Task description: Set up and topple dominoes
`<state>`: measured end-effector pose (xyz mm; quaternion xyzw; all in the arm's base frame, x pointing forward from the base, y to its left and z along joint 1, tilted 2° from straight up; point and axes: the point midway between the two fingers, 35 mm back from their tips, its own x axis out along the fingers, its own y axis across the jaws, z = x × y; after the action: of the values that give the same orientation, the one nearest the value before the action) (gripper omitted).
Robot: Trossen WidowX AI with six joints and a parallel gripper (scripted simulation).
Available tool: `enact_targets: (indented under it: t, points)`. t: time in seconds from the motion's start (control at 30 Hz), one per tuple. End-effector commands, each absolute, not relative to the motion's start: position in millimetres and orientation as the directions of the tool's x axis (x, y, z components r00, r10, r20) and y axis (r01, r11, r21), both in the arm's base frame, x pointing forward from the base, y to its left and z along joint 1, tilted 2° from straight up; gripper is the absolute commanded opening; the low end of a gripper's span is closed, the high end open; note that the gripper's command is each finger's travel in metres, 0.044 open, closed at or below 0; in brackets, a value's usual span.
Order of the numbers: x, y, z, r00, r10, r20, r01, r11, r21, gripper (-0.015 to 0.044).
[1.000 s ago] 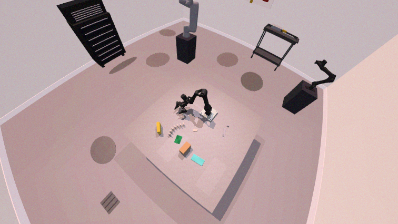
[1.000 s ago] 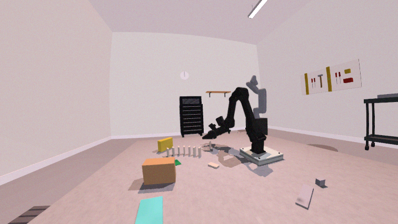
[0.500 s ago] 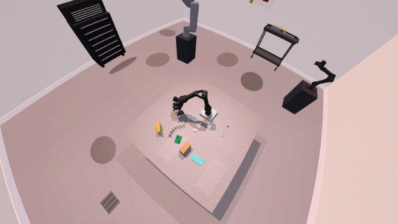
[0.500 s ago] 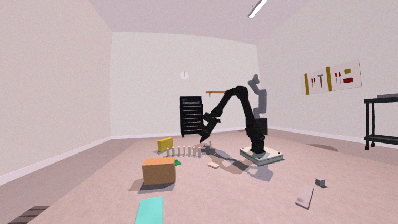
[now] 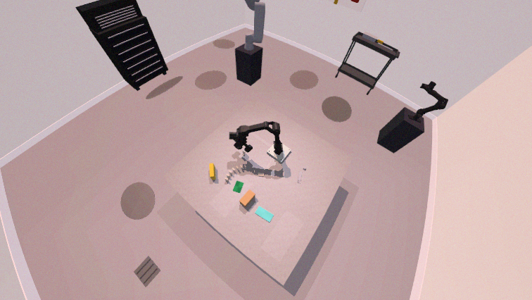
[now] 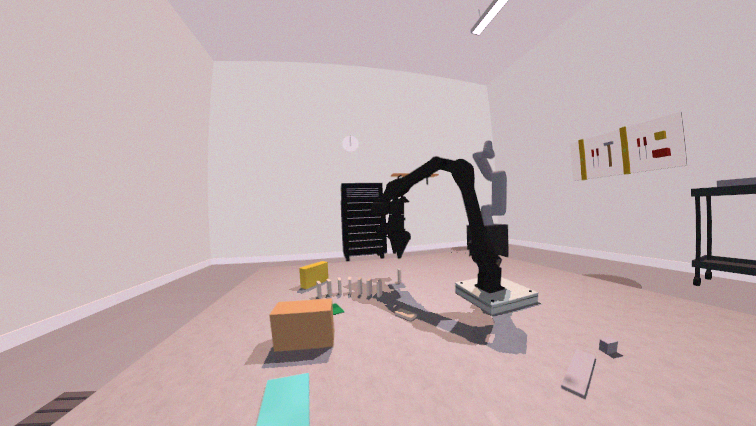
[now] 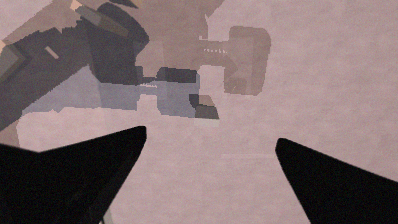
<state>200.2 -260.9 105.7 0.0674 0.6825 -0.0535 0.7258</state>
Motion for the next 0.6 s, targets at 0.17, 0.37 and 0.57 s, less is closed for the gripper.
enact_targets:
  t: [0.17,0.37,0.57]
  points:
    - [196,-260,89,0.029,0.019,-0.999,0.155,0.988,0.023,0.044]
    - [196,-257,46,0.029,0.019,-0.999,0.155,0.988,0.023,0.044]
    - [196,-257,41,0.029,0.019,-0.999,0.155,0.988,0.023,0.044]
